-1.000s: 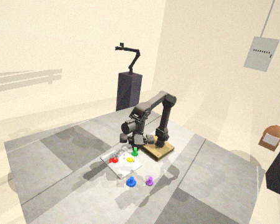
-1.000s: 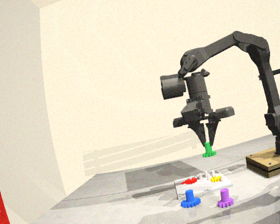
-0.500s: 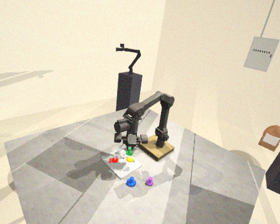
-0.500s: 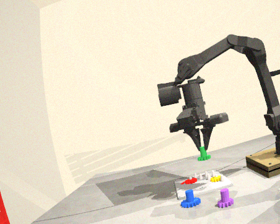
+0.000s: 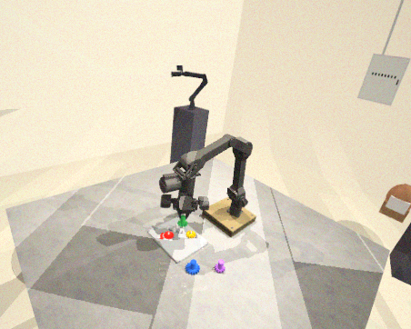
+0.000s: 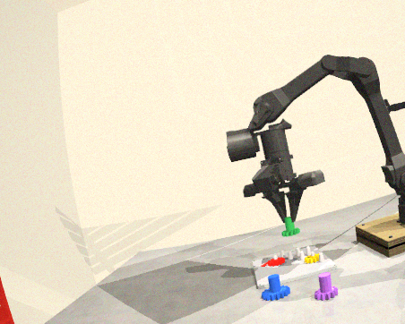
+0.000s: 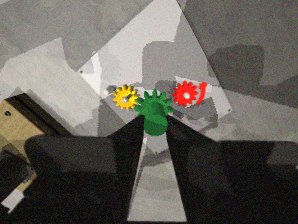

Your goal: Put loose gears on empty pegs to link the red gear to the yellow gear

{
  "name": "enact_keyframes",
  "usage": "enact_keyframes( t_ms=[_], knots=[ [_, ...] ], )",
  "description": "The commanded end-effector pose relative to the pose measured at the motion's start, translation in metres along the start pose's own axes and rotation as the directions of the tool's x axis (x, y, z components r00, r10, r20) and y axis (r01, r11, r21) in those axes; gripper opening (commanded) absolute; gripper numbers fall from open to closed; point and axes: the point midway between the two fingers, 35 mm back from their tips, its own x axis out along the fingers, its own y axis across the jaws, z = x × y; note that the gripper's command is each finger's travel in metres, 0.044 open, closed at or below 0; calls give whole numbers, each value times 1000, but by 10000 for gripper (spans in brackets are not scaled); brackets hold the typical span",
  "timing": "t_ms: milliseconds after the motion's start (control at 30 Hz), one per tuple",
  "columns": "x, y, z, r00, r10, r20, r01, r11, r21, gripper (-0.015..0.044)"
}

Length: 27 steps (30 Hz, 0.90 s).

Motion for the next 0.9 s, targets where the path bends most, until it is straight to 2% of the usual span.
enact_keyframes(
  t_ms=[0,500,867],
  knots=[
    [7,-7,-7,1000,5,-7,-5,1000,-4,0],
    [22,-31,-32,1000,4,-2,-4,1000,-16,0],
    [17,-31,-33,1000,4,-2,-4,1000,-16,0]
  ],
)
